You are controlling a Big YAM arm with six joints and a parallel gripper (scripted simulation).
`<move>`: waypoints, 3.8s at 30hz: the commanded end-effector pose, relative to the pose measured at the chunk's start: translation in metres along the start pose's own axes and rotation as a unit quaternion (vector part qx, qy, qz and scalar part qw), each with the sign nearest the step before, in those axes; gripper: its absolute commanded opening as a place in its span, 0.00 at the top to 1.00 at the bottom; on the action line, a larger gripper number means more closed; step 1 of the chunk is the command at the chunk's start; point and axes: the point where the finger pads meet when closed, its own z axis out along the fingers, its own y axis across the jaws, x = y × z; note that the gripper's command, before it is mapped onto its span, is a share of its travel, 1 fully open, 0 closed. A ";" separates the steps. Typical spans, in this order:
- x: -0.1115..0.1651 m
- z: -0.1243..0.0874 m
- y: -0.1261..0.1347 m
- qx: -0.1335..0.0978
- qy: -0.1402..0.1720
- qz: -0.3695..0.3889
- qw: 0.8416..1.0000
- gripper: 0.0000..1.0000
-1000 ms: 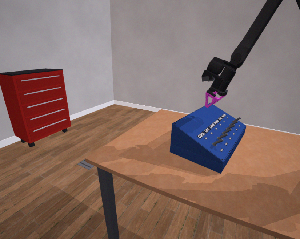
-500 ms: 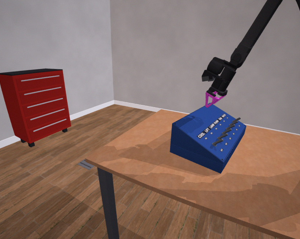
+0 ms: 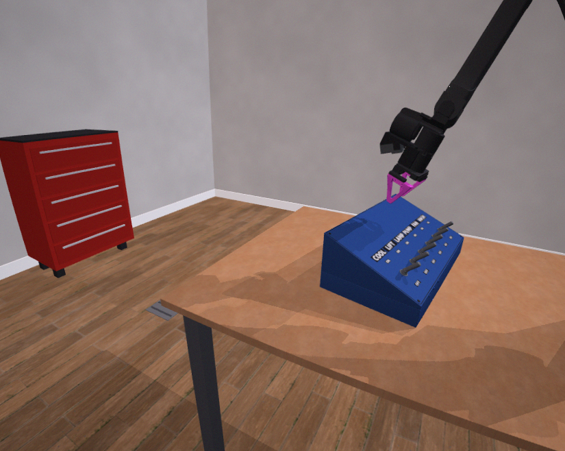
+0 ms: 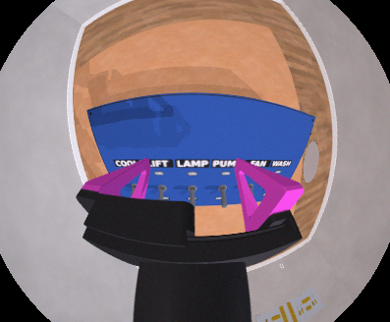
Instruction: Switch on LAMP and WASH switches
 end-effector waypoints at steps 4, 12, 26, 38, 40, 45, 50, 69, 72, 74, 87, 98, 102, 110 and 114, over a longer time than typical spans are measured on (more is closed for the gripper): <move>-0.012 -0.008 0.001 -0.005 -0.020 0.000 1.000 0.00; -0.015 -0.008 -0.011 0.001 -0.022 0.005 1.000 0.00; -0.014 -0.008 -0.055 0.002 -0.022 0.003 1.000 0.00; -0.009 -0.007 -0.078 0.003 -0.014 -0.001 1.000 0.00; -0.007 -0.006 -0.077 0.002 -0.011 -0.002 1.000 0.00; -0.008 -0.008 -0.072 -0.003 -0.012 -0.005 1.000 0.00; -0.008 -0.008 -0.072 -0.003 -0.012 -0.005 1.000 0.00; -0.008 -0.008 -0.072 -0.003 -0.012 -0.005 1.000 0.00; -0.008 -0.008 -0.072 -0.003 -0.012 -0.005 1.000 0.00; -0.008 -0.008 -0.072 -0.003 -0.012 -0.005 1.000 0.00; -0.008 -0.008 -0.072 -0.003 -0.012 -0.005 1.000 0.00; -0.009 -0.008 -0.085 0.003 -0.012 -0.001 1.000 0.00; -0.008 -0.009 -0.095 0.003 -0.010 -0.002 1.000 0.00; -0.008 -0.009 -0.123 0.003 -0.011 -0.003 1.000 0.00; -0.002 -0.005 -0.129 0.002 -0.004 -0.004 1.000 0.00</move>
